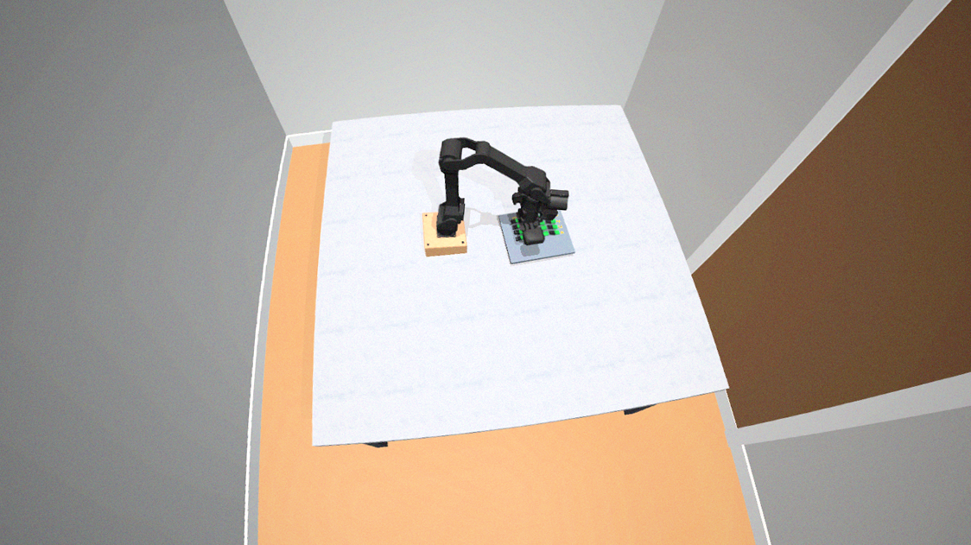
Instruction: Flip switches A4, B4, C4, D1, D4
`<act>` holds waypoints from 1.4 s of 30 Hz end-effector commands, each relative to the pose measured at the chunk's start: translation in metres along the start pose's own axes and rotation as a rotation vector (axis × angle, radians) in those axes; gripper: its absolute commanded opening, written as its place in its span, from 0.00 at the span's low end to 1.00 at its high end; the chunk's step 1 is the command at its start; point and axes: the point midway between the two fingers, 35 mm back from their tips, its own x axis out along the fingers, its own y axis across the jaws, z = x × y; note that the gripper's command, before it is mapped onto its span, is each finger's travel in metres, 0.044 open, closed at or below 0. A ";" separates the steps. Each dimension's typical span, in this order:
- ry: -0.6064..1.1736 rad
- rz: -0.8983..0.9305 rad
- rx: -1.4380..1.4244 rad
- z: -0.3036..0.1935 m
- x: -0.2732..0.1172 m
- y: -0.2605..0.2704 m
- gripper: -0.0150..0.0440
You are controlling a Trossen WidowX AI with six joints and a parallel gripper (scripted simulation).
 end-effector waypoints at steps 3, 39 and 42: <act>0.002 -0.003 -0.004 0.000 0.009 -0.001 0.25; 0.002 -0.003 -0.004 0.000 0.028 -0.001 0.25; 0.002 -0.003 -0.004 0.000 0.028 -0.001 0.25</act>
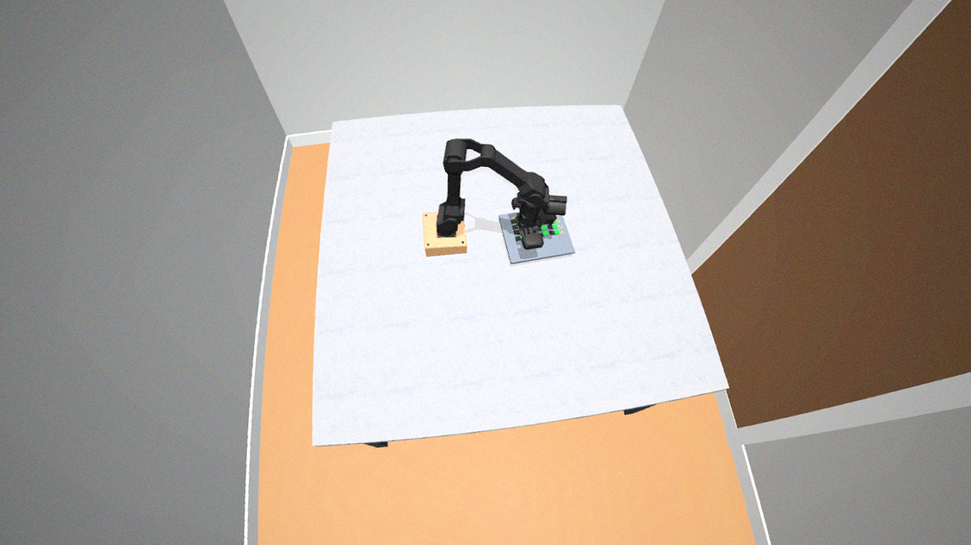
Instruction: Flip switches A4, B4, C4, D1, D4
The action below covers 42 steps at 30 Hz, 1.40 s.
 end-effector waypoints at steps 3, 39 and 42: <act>0.002 -0.003 -0.005 -0.001 0.001 0.000 0.25; 0.002 -0.003 -0.005 -0.001 0.005 0.000 0.25; 0.002 -0.003 -0.005 -0.001 0.006 0.000 0.25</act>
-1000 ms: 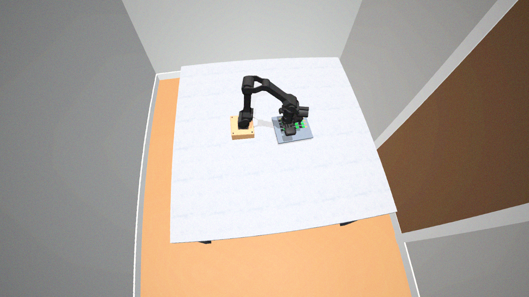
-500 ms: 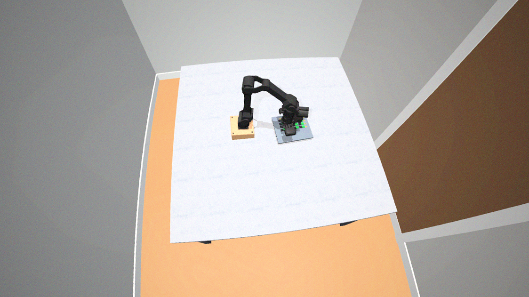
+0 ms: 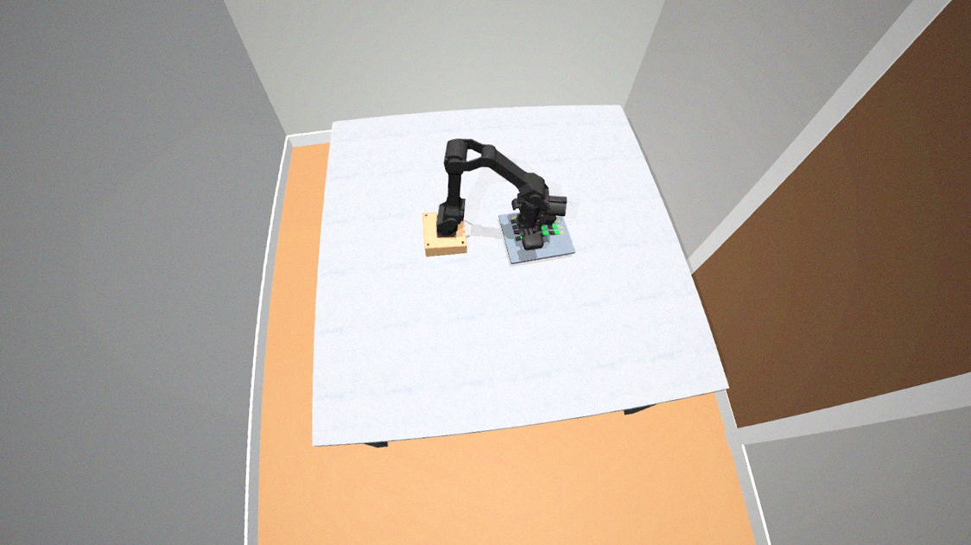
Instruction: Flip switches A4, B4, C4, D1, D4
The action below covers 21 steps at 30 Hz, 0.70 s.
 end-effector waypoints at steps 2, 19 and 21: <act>0.004 -0.002 -0.004 -0.001 0.002 0.000 0.25; -0.001 0.000 0.000 0.000 0.000 0.000 0.25; -0.008 -0.001 -0.002 0.001 -0.021 -0.001 0.25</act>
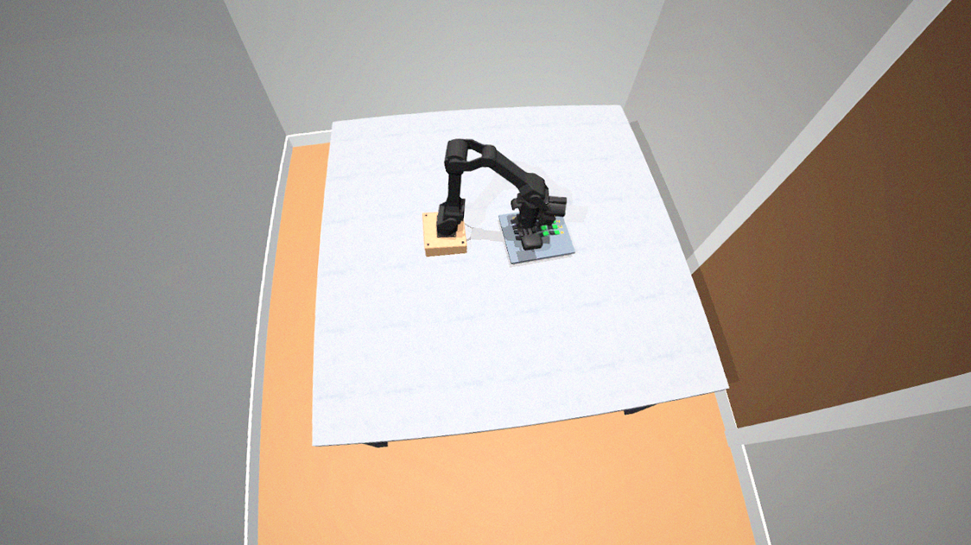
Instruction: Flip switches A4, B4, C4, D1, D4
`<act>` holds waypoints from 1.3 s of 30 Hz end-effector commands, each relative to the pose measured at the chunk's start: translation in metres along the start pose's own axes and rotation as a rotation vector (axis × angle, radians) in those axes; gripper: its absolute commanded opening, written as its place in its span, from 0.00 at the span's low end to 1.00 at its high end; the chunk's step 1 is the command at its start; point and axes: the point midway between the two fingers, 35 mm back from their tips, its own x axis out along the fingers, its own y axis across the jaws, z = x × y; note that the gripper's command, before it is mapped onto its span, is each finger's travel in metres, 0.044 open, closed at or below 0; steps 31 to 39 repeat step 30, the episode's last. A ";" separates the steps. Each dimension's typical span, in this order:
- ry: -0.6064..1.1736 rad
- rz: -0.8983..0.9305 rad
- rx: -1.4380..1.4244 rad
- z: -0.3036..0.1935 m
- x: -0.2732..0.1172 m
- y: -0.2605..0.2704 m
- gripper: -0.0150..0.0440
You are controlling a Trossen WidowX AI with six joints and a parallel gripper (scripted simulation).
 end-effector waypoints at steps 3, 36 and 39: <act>-0.036 -0.006 -0.004 -0.001 -0.059 -0.001 0.25; -0.041 -0.002 -0.004 0.049 -0.071 0.035 0.25; -0.041 -0.002 -0.004 0.049 -0.071 0.035 0.25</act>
